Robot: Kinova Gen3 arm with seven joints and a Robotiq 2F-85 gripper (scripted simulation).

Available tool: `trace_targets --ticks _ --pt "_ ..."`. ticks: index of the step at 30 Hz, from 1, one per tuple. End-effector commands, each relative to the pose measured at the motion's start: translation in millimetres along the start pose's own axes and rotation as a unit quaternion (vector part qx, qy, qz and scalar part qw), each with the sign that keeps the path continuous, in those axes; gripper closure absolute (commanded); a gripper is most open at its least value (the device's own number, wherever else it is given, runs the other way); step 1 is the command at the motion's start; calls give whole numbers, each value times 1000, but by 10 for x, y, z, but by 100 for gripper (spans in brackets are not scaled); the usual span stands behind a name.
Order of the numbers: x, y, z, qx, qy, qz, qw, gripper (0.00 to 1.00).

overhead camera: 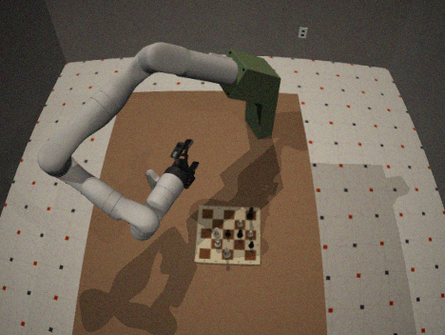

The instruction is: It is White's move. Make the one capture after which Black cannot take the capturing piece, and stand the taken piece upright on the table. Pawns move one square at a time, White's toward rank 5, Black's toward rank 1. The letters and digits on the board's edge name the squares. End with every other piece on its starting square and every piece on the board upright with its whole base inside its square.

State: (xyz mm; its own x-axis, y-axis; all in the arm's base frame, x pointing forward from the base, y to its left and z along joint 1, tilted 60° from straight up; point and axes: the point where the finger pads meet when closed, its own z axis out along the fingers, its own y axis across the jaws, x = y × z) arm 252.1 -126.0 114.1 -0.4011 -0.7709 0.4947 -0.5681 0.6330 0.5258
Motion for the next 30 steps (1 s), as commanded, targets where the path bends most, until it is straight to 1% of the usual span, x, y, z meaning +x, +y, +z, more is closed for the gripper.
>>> trace_targets --ticks 1,3,4,12,13,20,21,29,30 --pt "-36 -2 -40 6 -5 5 1000 0" --pt "-36 -2 -40 6 -5 5 1000 0" --pt "-95 -18 -102 18 -15 25 999 0" --pt "-92 -12 -95 17 -14 25 999 0" --pt "-152 -28 -161 28 -25 44 998 0" --pt "-149 -22 -154 27 -24 44 998 0" --pt "-211 -37 -223 38 -35 64 997 0" --pt "-207 -31 -215 38 -34 63 997 0" --pt "-270 -46 -288 49 -46 83 994 0"
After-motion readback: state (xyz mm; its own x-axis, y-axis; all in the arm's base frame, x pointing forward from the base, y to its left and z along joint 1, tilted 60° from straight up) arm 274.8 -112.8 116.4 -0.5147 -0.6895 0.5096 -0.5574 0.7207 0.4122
